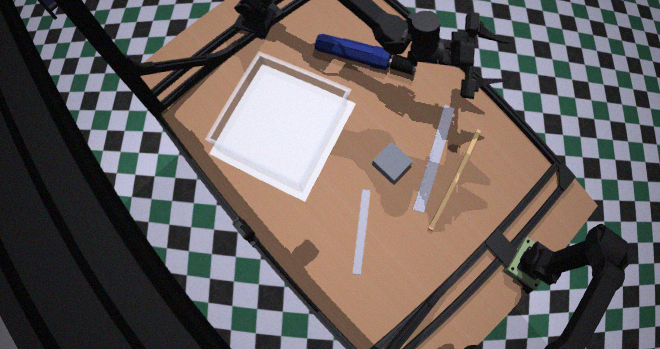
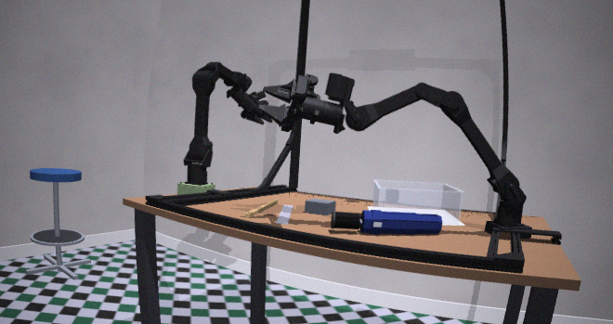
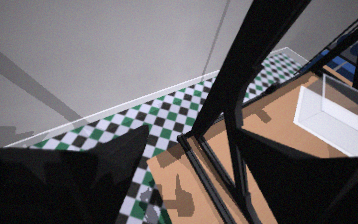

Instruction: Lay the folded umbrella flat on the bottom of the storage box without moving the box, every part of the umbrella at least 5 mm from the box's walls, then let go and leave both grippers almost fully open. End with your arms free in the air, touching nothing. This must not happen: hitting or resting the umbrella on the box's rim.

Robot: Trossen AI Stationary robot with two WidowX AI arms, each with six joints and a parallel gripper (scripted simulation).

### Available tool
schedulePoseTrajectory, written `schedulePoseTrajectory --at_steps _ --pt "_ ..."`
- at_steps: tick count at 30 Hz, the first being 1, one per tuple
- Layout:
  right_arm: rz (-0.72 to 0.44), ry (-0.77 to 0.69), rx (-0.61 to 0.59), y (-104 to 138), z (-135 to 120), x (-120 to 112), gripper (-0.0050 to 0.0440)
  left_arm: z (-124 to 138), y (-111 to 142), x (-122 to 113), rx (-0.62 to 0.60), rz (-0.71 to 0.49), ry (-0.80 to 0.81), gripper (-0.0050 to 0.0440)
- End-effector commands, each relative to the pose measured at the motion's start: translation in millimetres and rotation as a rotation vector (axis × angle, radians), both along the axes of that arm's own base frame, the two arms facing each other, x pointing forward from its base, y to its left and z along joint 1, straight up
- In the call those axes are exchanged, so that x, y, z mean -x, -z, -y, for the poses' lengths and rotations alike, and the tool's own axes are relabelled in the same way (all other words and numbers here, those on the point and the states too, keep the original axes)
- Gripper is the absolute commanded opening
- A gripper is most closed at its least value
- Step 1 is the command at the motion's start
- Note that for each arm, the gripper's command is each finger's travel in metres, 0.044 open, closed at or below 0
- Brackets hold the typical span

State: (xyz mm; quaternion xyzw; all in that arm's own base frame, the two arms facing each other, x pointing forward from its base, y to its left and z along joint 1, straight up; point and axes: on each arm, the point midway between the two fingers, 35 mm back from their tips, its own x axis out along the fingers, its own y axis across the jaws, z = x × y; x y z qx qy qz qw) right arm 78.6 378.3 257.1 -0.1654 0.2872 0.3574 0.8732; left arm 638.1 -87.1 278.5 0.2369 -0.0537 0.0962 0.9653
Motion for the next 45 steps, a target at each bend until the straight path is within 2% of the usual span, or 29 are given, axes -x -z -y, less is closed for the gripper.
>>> schedulePoseTrajectory --at_steps 1,19,25,28,32,34,40,45 --pt "0.000 0.000 0.000 0 0 0 0.0400 0 0 0 0.000 0.000 0.000 0.0400" --pt "0.000 0.000 0.000 0 0 0 0.0400 0 0 0 0.000 -0.001 0.000 0.0400" --pt "-0.003 0.024 -0.004 0 2 -13 0.0400 -1 8 0 0.004 -0.046 0.009 0.0400" --pt "-0.007 0.056 -0.009 -1 5 -31 0.0400 -3 19 2 0.010 -0.108 0.020 0.0400" --pt "-0.014 0.123 -0.022 -3 15 -68 0.0400 -8 42 8 0.029 -0.241 0.039 0.0400" --pt "-0.014 0.123 -0.022 -3 15 -68 0.0400 -8 42 8 0.029 -0.241 0.039 0.0400" --pt "-0.016 0.261 -0.053 -7 47 -142 0.0400 -20 89 34 0.092 -0.511 0.060 0.0400" --pt "-0.006 0.363 -0.076 -11 82 -193 0.0400 -30 123 67 0.157 -0.724 0.055 0.0400"
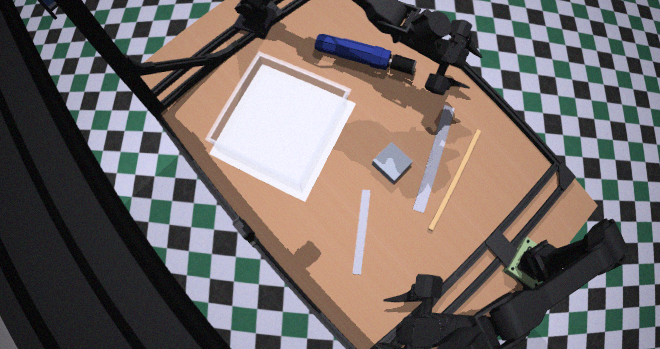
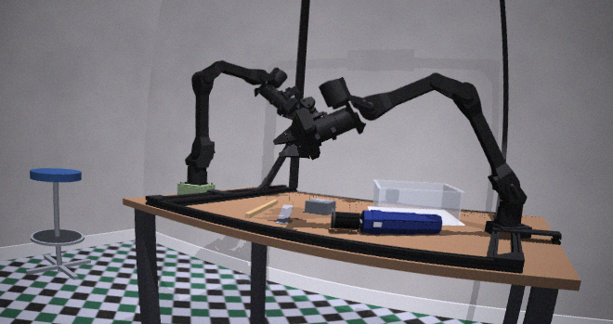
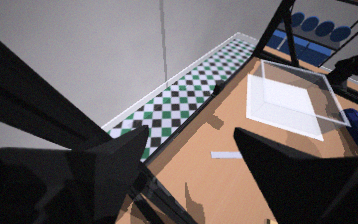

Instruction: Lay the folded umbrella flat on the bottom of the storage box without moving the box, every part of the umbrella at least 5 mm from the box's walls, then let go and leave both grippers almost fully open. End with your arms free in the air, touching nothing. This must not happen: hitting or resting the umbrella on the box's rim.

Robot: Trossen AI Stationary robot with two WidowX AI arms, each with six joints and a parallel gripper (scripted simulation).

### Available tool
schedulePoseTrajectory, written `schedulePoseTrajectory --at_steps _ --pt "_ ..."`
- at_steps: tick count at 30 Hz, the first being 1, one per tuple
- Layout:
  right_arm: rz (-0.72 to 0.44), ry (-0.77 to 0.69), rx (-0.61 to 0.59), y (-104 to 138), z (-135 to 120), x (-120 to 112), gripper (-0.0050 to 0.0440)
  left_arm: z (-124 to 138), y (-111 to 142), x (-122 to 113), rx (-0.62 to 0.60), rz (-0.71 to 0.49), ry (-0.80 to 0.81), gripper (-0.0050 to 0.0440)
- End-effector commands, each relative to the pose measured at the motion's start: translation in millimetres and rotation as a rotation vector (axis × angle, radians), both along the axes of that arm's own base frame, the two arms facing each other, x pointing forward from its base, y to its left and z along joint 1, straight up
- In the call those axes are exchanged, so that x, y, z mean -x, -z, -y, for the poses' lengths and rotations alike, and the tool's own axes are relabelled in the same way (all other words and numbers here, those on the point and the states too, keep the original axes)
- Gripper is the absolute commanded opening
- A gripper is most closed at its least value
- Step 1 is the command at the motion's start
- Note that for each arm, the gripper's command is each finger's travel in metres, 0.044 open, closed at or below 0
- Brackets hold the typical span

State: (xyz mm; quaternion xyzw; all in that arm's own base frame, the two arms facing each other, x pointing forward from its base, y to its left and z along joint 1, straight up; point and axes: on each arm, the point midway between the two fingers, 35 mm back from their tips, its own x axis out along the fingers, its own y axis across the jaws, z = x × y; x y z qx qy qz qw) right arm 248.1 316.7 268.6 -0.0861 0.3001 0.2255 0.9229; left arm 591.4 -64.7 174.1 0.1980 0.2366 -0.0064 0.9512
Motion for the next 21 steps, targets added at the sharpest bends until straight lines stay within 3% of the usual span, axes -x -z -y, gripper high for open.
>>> schedulePoseTrajectory --at_steps 1,4,6,13,21 --pt "0.004 0.065 -0.008 -1 28 -33 0.0400 -9 24 27 0.046 -0.158 -0.018 0.0400" --pt "0.015 0.123 -0.015 -3 53 -60 0.0400 -15 41 52 0.082 -0.286 -0.038 0.0400" --pt "0.015 0.123 -0.015 -3 53 -60 0.0400 -15 41 52 0.082 -0.286 -0.038 0.0400" --pt "0.057 0.267 -0.020 -9 127 -117 0.0400 -29 73 130 0.179 -0.621 -0.129 0.0400" --pt "0.107 0.401 -0.006 -16 208 -154 0.0400 -40 83 215 0.267 -0.936 -0.261 0.0400"
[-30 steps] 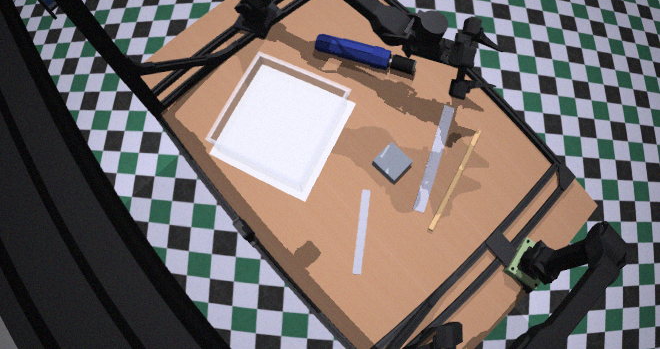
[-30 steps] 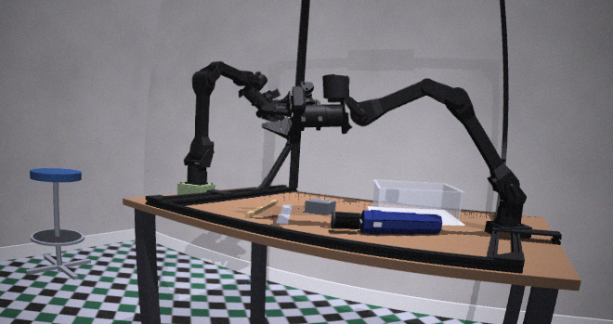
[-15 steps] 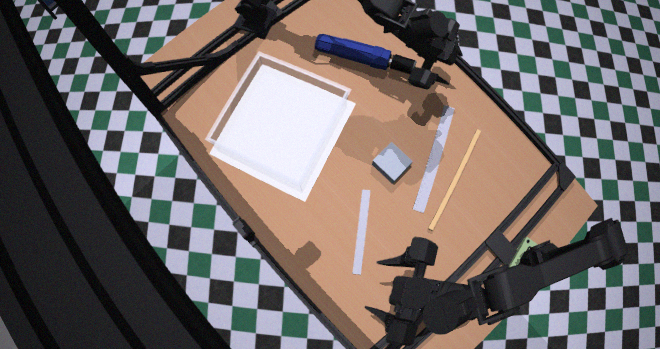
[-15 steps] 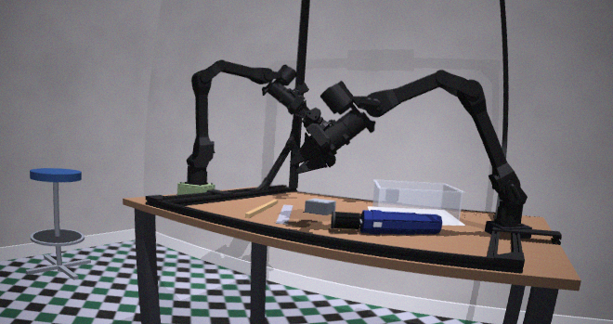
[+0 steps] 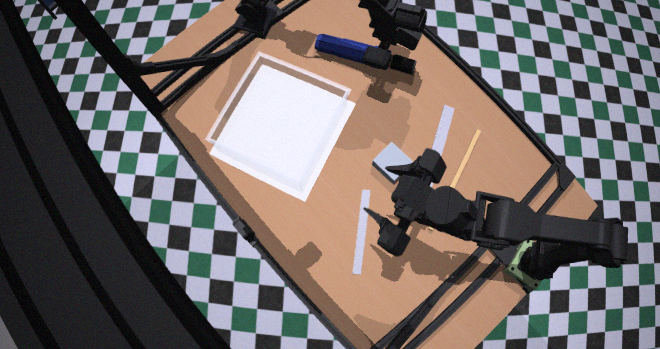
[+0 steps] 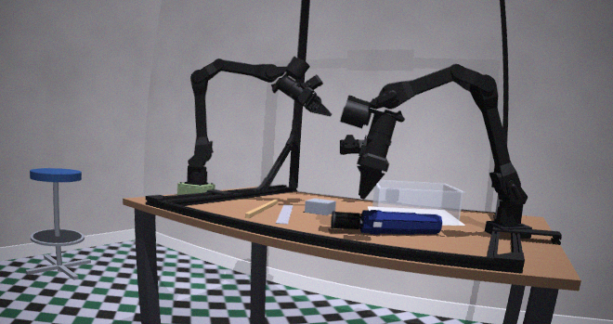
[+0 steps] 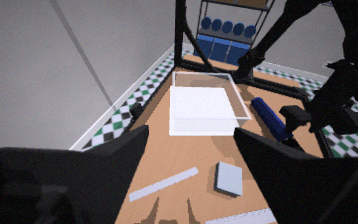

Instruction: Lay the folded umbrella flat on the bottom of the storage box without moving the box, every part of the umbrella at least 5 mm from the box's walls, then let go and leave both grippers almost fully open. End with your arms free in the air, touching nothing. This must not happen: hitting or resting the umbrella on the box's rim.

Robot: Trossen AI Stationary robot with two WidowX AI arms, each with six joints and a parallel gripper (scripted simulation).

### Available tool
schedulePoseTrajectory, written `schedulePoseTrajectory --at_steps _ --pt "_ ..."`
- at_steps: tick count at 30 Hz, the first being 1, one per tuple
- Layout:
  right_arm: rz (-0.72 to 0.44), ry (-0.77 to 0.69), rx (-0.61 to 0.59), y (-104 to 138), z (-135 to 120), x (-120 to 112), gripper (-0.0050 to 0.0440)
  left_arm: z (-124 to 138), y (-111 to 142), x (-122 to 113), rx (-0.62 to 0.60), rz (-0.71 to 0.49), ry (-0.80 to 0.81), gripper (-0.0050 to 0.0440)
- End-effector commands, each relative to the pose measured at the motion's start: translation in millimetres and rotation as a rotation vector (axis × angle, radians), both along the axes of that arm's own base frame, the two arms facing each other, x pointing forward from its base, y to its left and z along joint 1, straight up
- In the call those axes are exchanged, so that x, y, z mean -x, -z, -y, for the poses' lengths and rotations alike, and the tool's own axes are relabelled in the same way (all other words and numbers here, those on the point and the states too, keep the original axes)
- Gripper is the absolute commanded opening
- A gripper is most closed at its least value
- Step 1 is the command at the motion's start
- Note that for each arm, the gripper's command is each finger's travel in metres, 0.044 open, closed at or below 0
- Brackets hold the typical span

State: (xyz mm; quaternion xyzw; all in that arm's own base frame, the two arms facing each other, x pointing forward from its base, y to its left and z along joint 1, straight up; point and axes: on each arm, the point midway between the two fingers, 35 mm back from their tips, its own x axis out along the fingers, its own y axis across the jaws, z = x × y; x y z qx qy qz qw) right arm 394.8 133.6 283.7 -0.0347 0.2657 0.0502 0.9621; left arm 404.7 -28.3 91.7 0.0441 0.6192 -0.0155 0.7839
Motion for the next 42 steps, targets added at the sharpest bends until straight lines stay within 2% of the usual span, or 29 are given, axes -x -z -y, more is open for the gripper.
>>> schedulePoseTrajectory --at_steps 1,2,7,11,42 --pt "0.011 0.033 0.007 -1 25 -7 0.0400 -3 1 28 0.022 -0.098 -0.048 0.0400" --pt "0.011 0.033 0.007 -1 25 -7 0.0400 -3 1 28 0.022 -0.098 -0.048 0.0400" --pt "0.027 0.078 0.016 -3 53 -15 0.0400 -5 0 57 0.040 -0.203 -0.097 0.0400" --pt "0.032 0.090 0.019 -4 61 -17 0.0400 -6 -1 65 0.044 -0.231 -0.110 0.0400" --pt "0.032 0.091 0.019 -4 62 -17 0.0400 -6 40 63 0.044 -0.233 -0.111 0.0400"
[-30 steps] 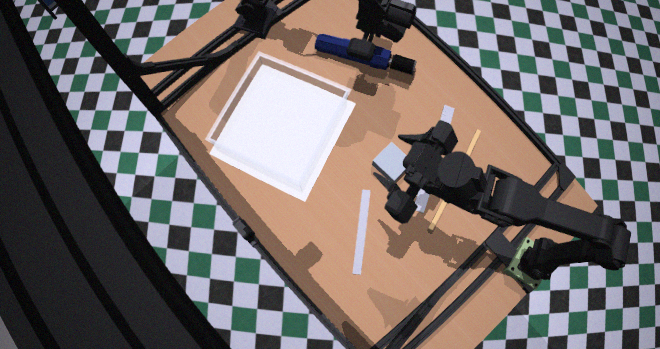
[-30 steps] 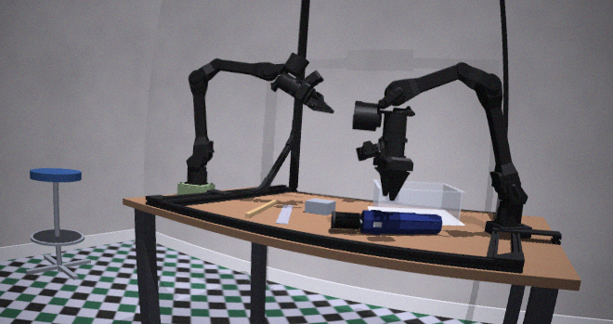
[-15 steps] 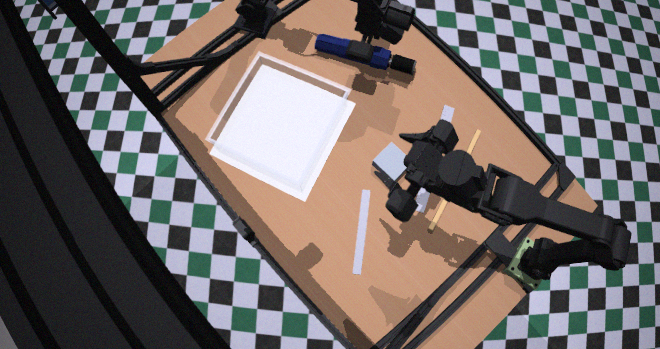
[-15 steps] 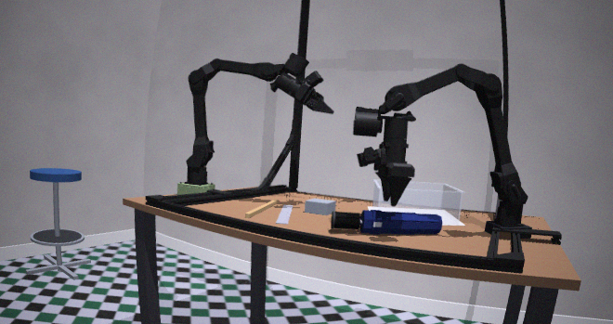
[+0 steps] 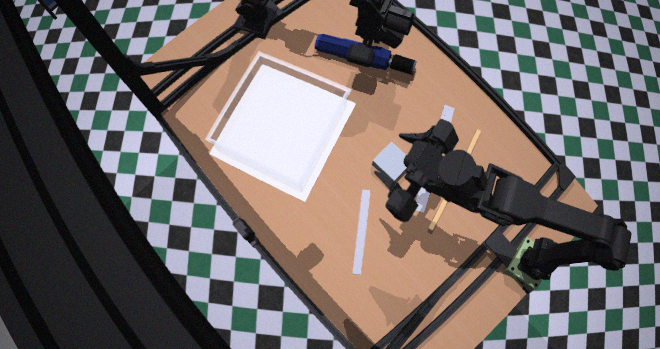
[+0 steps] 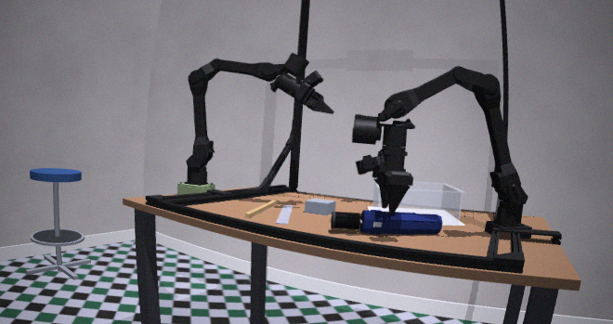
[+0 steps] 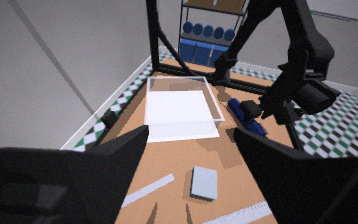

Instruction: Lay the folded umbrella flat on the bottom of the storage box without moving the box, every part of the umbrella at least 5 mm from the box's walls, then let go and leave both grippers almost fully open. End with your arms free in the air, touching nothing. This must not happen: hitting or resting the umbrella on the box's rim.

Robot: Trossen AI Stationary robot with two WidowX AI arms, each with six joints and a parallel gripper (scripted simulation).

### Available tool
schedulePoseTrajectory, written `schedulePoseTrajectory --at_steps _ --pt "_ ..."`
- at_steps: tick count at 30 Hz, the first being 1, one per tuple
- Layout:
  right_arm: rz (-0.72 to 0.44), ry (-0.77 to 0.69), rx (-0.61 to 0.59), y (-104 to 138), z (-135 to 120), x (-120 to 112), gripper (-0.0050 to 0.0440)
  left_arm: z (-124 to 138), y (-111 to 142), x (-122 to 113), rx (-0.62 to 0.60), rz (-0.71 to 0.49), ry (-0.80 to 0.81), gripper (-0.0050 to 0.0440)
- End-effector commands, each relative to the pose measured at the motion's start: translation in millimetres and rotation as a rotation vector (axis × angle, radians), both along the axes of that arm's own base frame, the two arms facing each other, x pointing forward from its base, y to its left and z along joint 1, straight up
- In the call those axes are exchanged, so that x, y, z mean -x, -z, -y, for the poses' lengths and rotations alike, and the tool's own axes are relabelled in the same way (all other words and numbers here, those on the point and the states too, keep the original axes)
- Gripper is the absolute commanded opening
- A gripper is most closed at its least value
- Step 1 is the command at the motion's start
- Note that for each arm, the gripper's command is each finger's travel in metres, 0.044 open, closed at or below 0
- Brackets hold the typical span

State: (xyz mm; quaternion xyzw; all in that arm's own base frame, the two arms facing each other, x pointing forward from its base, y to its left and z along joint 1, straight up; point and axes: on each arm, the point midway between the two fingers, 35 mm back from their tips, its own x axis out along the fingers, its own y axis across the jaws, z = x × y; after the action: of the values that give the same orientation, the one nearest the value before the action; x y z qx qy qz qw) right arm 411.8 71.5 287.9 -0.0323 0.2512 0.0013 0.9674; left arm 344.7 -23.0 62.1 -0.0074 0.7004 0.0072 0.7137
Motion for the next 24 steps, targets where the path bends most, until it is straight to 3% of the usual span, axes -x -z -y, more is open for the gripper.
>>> schedulePoseTrajectory --at_steps 1,24 --pt "-0.002 -0.004 -0.001 1 0 0 0.0400 -1 12 3 0.000 -0.019 -0.006 0.0400" --pt "-0.002 -0.004 -0.001 1 0 0 0.0400 -1 46 4 0.000 -0.019 -0.006 0.0400"
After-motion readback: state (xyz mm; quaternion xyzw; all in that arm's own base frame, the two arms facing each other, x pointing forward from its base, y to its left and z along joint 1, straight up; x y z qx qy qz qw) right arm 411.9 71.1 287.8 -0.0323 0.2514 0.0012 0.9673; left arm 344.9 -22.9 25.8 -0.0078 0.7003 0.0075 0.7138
